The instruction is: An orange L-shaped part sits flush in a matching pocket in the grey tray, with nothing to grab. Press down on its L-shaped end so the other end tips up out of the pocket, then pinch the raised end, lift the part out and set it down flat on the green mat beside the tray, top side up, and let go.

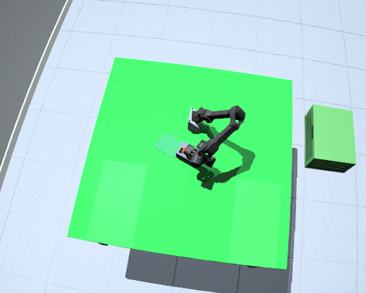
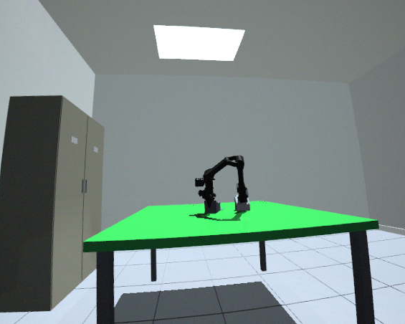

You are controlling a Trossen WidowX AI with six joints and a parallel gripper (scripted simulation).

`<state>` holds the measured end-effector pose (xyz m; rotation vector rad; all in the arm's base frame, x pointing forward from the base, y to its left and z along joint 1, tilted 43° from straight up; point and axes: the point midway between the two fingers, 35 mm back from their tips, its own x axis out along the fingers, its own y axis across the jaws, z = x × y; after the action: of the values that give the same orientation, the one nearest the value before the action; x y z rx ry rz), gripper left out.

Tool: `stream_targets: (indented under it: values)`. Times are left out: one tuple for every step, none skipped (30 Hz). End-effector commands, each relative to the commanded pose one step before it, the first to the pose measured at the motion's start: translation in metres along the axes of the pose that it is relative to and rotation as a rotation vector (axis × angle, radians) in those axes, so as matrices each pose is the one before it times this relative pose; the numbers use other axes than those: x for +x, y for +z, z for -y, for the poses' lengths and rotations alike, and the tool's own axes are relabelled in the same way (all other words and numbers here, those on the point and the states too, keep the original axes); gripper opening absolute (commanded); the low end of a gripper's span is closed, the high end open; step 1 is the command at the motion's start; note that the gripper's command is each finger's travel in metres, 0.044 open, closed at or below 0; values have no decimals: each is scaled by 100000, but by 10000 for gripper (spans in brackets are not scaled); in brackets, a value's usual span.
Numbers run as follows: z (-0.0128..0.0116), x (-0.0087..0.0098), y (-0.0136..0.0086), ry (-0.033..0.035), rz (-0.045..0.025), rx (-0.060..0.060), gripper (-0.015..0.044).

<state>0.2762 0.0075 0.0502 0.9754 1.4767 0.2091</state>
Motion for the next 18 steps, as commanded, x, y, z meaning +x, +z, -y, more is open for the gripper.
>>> stream_targets:
  values:
    - [186,294,-162,13,-339,1170,180]
    - [0,0,0,0,0,0,180]
    - [0,0,0,0,0,0,180]
    - [0,0,0,0,0,0,180]
    - [0,0,0,0,0,0,180]
    - [0,0,0,0,0,0,180]
    - [0,0,0,0,0,0,180]
    - [-133,-151,147,68,439,-870,180]
    - [0,0,0,0,0,0,180]
    - [0,0,0,0,0,0,180]
    - [0,0,0,0,0,0,180]
    - [0,0,0,0,0,0,180]
    - [0,0,0,0,0,0,180]
    - [-44,-49,-3,-3,-17,35,180]
    - [-91,-102,-7,-6,-36,73,180]
    - [-149,-167,-13,-10,-60,120,180]
    - [-168,-188,-18,-11,-67,135,180]
    - [-199,-223,-25,-13,-79,159,180]
